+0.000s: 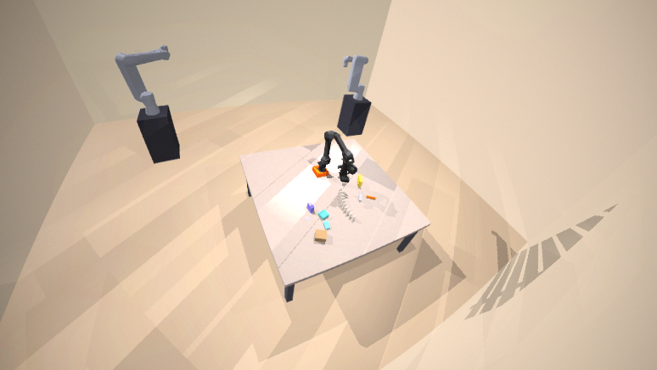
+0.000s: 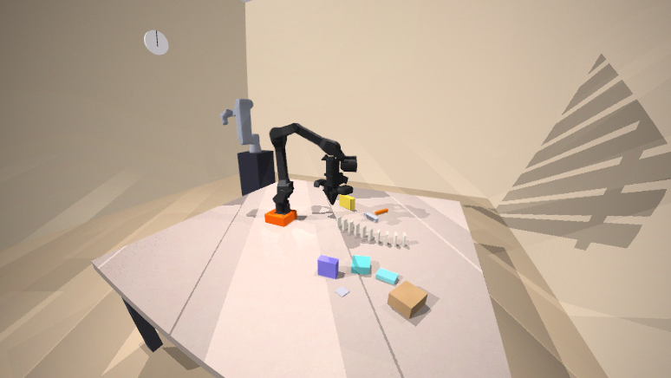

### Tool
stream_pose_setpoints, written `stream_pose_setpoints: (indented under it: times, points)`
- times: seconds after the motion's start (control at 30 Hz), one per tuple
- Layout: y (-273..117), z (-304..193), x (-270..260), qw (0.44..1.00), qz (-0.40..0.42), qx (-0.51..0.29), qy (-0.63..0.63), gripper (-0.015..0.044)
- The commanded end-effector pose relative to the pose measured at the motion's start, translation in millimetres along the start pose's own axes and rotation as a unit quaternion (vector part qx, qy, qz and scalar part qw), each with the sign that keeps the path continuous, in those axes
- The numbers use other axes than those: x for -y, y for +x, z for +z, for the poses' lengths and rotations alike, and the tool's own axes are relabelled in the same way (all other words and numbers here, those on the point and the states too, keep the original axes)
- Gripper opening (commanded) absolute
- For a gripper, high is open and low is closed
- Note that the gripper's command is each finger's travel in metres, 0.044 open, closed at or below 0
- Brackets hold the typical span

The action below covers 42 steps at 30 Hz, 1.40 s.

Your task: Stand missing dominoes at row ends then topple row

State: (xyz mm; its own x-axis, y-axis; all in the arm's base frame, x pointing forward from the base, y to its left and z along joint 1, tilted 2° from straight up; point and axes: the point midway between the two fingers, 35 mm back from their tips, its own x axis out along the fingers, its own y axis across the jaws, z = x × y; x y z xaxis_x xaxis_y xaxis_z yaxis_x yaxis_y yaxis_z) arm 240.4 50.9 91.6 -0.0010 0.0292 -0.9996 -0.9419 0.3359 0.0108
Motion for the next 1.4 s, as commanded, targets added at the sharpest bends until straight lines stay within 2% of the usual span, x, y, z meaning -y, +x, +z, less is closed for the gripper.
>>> stream_pose_setpoints:
  times: [0.0,0.47,0.63,0.7,1.37]
  points:
    - [0.2,0.6,-0.1,1.000,0.000,0.002,-0.002,0.0000]
    - [2.8,0.9,0.3,1.000,0.000,0.002,-0.002,0.0000]
    - [70.7,2.7,1.2,1.000,0.000,0.002,-0.002,0.0000]
    - [80.6,2.1,-0.2,1.000,0.000,0.002,-0.002,0.0000]
    - [79.3,2.9,24.8,1.000,-0.001,0.002,-0.002,0.0000]
